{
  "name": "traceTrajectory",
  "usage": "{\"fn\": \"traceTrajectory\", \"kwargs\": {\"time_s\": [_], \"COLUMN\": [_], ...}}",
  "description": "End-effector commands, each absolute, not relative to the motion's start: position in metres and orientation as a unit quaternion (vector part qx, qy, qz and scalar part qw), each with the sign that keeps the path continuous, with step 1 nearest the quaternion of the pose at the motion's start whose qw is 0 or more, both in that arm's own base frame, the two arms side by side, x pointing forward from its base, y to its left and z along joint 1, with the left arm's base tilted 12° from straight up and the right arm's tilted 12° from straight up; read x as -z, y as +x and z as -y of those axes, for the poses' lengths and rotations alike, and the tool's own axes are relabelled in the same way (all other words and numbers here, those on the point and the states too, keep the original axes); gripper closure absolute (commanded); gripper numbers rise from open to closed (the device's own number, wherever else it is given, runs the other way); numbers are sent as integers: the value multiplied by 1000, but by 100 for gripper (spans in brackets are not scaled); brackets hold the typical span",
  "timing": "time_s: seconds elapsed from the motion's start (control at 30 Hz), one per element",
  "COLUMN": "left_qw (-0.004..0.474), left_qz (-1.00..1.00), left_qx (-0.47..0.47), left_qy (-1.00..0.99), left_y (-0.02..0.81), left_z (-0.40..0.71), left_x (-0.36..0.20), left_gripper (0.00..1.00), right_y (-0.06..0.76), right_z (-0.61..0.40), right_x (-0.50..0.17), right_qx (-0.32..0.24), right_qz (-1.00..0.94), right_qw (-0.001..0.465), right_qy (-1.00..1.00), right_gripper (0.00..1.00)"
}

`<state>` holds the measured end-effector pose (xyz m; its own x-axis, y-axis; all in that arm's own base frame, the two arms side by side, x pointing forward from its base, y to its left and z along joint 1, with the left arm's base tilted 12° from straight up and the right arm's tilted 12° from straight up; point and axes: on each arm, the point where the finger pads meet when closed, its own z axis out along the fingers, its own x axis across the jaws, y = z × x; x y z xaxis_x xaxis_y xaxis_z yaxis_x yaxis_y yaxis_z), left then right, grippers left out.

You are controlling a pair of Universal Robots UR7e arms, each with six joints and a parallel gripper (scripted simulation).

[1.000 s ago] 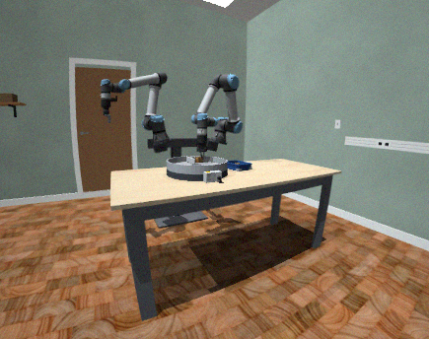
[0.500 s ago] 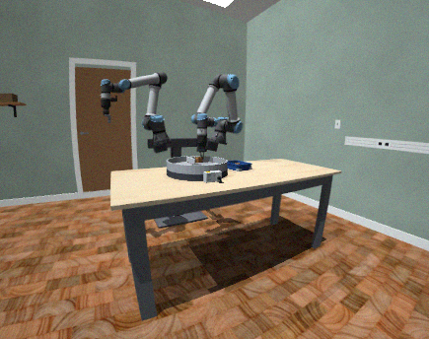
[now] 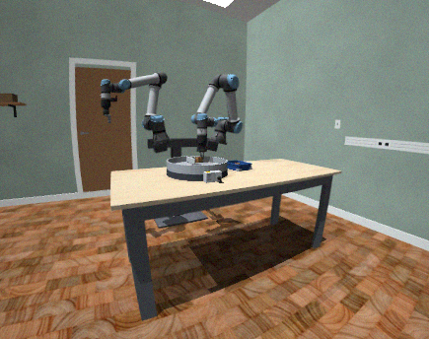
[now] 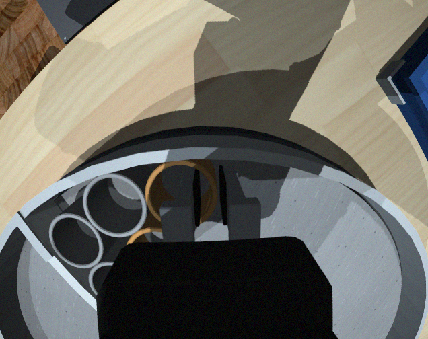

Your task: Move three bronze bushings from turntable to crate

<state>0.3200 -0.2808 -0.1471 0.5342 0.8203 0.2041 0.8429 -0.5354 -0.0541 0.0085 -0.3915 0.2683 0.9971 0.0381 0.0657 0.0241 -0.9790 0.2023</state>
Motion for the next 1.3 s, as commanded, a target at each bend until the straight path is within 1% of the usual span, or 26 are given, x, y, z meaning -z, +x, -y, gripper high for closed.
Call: {"fn": "traceTrajectory", "kwargs": {"time_s": [0.0,0.03,1.27], "left_qw": [74,74,74], "left_qz": [477,477,477], "left_qx": [77,77,77], "left_qy": [-873,-873,-873], "left_y": [320,320,320], "left_z": [279,279,279], "left_x": [148,148,148], "left_gripper": [64,100,100], "right_y": [8,8,8], "right_z": [391,391,391], "right_x": [-268,-268,-268], "right_qx": [-35,-35,-35], "right_qz": [-15,-15,-15], "right_qw": [101,101,101], "right_qy": [994,994,994], "right_gripper": [0,0,0]}}
